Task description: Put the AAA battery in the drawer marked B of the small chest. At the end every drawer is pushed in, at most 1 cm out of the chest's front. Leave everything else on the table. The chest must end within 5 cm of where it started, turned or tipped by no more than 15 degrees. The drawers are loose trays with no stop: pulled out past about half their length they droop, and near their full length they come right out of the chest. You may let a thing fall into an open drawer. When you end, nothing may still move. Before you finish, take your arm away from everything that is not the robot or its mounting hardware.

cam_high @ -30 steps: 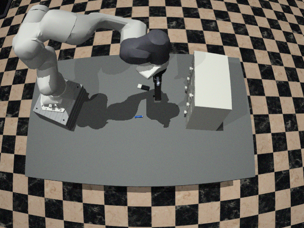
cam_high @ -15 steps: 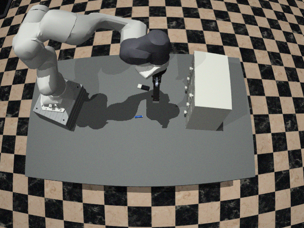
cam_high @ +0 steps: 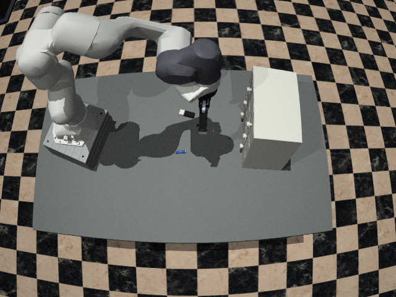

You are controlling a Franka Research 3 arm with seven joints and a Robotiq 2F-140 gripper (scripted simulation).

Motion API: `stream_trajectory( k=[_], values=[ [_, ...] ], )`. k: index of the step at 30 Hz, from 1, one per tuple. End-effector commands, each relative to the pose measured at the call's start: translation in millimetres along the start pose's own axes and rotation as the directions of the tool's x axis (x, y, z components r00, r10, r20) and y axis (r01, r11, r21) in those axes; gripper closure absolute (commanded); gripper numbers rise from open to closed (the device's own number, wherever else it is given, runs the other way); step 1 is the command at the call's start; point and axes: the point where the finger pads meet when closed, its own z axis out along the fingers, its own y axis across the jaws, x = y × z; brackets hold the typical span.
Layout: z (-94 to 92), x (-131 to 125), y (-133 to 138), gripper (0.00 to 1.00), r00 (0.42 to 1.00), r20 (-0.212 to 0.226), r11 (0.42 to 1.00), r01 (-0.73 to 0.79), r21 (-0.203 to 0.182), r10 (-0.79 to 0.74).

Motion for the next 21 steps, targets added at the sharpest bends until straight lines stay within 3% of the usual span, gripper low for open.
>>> stream_trajectory(
  k=[1,5,6,7,9,10,12,13,17,18,20,21],
  values=[
    [4.6,-5.1,-0.2,0.0,1.0,0.016,1.0,-0.011,0.003,0.011],
    [32.9,-34.1,1.6,0.0,0.993,0.119,1.0,-0.017,0.001,0.017],
    [32.9,-34.1,1.6,0.0,0.993,0.119,1.0,-0.017,0.001,0.017],
    [42.7,-44.1,2.0,0.0,0.987,0.158,1.0,-0.019,0.0,0.019],
    [42.7,-44.1,2.0,0.0,0.987,0.158,1.0,-0.019,0.0,0.019],
    [52.9,-54.3,2.3,0.0,0.979,0.203,1.0,-0.021,-0.001,0.021],
    [52.9,-54.3,2.3,0.0,0.979,0.203,1.0,-0.021,-0.001,0.021],
    [62.9,-64.4,2.5,0.0,0.968,0.25,1.0,-0.023,-0.001,0.023],
    [62.9,-64.4,2.5,0.0,0.968,0.25,1.0,-0.023,-0.001,0.023],
    [72.3,-73.8,2.5,0.0,0.954,0.3,1.0,-0.025,-0.002,0.024],
    [72.3,-73.8,2.5,0.0,0.954,0.3,1.0,-0.025,-0.002,0.024],
    [80.7,-82.1,2.3,0.0,0.936,0.351,1.0,-0.026,-0.002,0.025]
  ],
)
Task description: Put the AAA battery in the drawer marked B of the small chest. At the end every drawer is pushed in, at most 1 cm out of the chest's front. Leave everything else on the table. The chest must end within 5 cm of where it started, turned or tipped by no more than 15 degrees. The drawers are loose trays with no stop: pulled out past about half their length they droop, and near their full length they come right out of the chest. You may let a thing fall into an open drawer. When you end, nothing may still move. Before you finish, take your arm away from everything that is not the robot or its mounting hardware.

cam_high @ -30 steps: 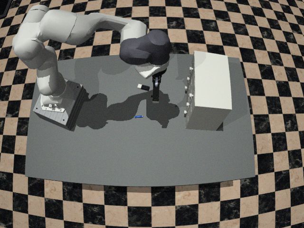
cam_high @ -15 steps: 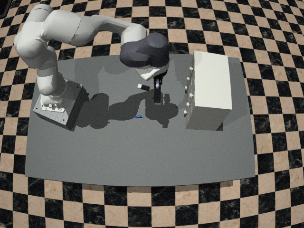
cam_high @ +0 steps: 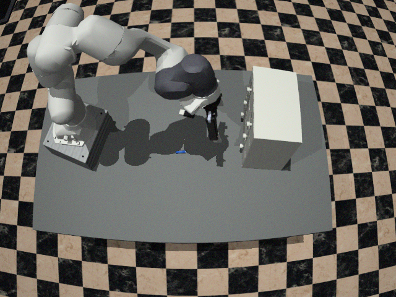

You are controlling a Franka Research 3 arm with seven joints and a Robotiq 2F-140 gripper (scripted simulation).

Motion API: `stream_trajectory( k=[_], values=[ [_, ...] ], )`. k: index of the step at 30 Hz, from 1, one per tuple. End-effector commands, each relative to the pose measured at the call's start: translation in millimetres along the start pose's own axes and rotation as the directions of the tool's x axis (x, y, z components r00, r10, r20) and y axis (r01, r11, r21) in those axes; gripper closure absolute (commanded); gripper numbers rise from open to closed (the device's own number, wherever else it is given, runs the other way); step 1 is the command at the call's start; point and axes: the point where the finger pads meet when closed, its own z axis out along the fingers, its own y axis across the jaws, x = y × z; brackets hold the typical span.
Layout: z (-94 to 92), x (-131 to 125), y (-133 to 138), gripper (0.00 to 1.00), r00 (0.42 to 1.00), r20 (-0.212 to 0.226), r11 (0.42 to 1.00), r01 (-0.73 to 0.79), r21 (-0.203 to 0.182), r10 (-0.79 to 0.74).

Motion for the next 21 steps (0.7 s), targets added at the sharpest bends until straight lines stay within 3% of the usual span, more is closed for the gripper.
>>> stream_trajectory(
  k=[1,3,4,7,8,10,11,14,15,18,19,21],
  values=[
    [11.9,-27.2,-0.3,0.0,0.991,0.13,1.0,-0.018,-0.007,0.019],
    [11.9,-27.2,-0.3,0.0,0.991,0.13,1.0,-0.018,-0.007,0.019],
    [20.4,-32.5,-0.5,0.0,0.983,0.184,1.0,-0.018,-0.008,0.019],
    [20.4,-32.5,-0.5,0.0,0.983,0.184,1.0,-0.018,-0.008,0.019],
    [27.2,-36.7,-0.9,0.0,0.971,0.237,1.0,-0.018,-0.008,0.019],
    [27.2,-36.7,-0.9,0.0,0.971,0.237,1.0,-0.018,-0.008,0.019],
    [32.2,-39.7,-1.3,0.0,0.958,0.288,1.0,-0.017,-0.008,0.019],
    [32.2,-39.7,-1.3,0.0,0.958,0.288,1.0,-0.017,-0.008,0.019],
    [35.4,-41.8,-1.8,0.0,0.942,0.335,1.0,-0.016,-0.008,0.017],
    [35.4,-41.8,-1.8,0.0,0.942,0.335,1.0,-0.016,-0.008,0.017],
    [37.2,-42.9,-2.4,0.0,0.926,0.377,1.0,-0.014,-0.007,0.015],
    [37.2,-42.9,-2.4,0.0,0.926,0.377,1.0,-0.014,-0.007,0.015]
  ],
)
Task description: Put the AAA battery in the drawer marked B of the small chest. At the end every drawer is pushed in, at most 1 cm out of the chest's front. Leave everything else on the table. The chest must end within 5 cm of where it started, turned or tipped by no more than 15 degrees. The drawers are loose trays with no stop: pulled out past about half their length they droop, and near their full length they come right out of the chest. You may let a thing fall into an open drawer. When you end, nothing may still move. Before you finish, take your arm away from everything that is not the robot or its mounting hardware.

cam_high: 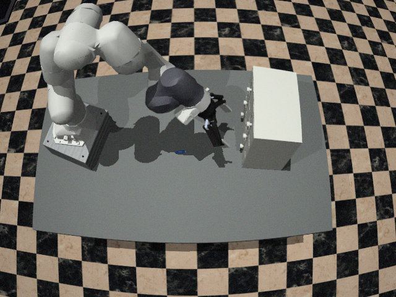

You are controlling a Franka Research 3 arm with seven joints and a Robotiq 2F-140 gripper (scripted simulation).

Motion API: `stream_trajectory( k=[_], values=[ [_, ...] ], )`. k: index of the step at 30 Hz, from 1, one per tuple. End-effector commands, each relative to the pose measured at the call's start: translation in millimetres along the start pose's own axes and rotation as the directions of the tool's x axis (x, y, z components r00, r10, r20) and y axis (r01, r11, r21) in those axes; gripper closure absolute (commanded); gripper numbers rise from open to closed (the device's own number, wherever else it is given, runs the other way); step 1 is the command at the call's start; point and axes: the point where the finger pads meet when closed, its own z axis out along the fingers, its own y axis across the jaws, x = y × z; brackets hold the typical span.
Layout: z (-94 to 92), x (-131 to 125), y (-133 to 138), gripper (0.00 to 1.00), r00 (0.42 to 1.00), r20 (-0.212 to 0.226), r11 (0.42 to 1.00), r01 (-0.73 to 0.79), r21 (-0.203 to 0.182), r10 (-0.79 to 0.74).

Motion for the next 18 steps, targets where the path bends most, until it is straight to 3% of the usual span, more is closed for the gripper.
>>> stream_trajectory(
  k=[1,3,4,5,6,9,12,18],
  values=[
    [-1.5,-21.1,0.7,0.0,0.99,0.14,1.0,-0.01,-0.009,0.011],
    [-1.5,-21.1,0.7,0.0,0.99,0.14,1.0,-0.01,-0.009,0.011],
    [-1.7,-21.0,0.3,0.0,0.985,0.175,1.0,-0.007,-0.009,0.009],
    [-1.7,-21.0,0.3,0.0,0.985,0.175,1.0,-0.007,-0.009,0.009],
    [-2.6,-20.9,0.0,0.0,0.979,0.204,1.0,-0.005,-0.01,0.007],
    [-2.6,-20.9,0.0,0.0,0.979,0.204,1.0,-0.005,-0.01,0.007],
    [-5.3,-20.2,-0.5,0.0,0.967,0.255,1.0,0.0,-0.01,0.003],
    [-5.9,-20.0,-0.6,0.0,0.965,0.263,1.0,0.001,-0.011,0.002]
  ],
)
